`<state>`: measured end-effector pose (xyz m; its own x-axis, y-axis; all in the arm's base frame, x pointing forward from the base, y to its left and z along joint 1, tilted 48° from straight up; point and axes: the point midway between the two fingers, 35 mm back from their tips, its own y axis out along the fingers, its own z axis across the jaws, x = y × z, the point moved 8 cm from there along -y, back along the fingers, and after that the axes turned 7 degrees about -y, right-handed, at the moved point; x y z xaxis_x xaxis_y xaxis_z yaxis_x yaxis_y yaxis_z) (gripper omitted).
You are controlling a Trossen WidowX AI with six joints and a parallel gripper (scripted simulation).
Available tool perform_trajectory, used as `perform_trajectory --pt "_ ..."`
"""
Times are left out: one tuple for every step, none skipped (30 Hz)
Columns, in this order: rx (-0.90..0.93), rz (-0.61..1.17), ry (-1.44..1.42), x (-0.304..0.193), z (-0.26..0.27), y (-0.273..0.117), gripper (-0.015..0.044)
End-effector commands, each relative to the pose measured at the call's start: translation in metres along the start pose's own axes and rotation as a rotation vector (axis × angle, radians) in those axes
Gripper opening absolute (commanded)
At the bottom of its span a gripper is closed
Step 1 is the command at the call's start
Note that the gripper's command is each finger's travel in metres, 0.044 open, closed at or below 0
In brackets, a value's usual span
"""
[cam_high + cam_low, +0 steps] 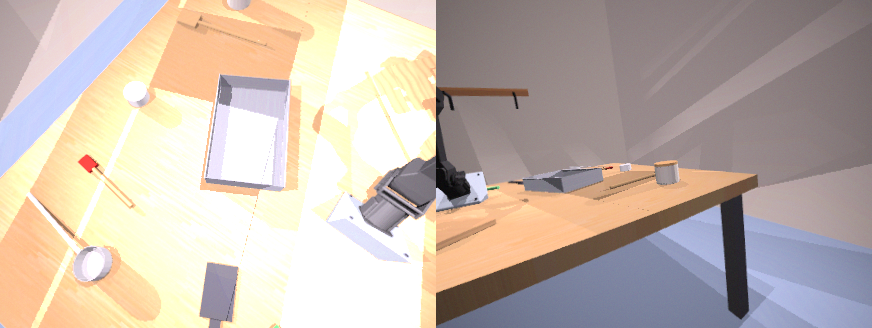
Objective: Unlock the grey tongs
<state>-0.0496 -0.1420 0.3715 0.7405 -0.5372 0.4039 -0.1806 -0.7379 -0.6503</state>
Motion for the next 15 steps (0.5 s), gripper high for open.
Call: perform_trajectory --pt "0.003 0.007 0.008 -0.001 0.001 0.010 -0.0150" --pt "0.003 0.007 0.008 -0.001 0.001 0.012 -0.0150" --pt "0.003 0.006 0.008 -0.001 0.002 0.013 -0.0150" --pt "0.003 0.006 0.008 -0.001 0.002 0.015 -0.0150" --pt "0.003 0.006 0.008 -0.001 0.002 0.017 -0.0150" --pt "0.003 0.006 0.008 -0.001 0.002 0.018 -0.0150" --pt "0.003 0.006 0.008 -0.001 0.002 0.020 -0.0150" --pt "0.003 0.005 0.008 -0.001 0.003 0.021 -0.0150" --pt "0.003 0.005 0.008 -0.001 0.003 0.023 -0.0150" --pt "0.003 0.005 0.008 -0.002 0.003 0.025 -0.0150" --pt "0.003 0.005 0.008 -0.002 0.003 0.026 -0.0150" --pt "0.003 0.005 0.008 -0.002 0.004 0.028 -0.0150" --pt "0.003 0.005 0.008 -0.002 0.004 0.029 -0.0150" --pt "0.003 0.004 0.008 -0.002 0.004 0.031 -0.0150" --pt "0.003 0.004 0.008 -0.002 0.004 0.031 -0.0150"
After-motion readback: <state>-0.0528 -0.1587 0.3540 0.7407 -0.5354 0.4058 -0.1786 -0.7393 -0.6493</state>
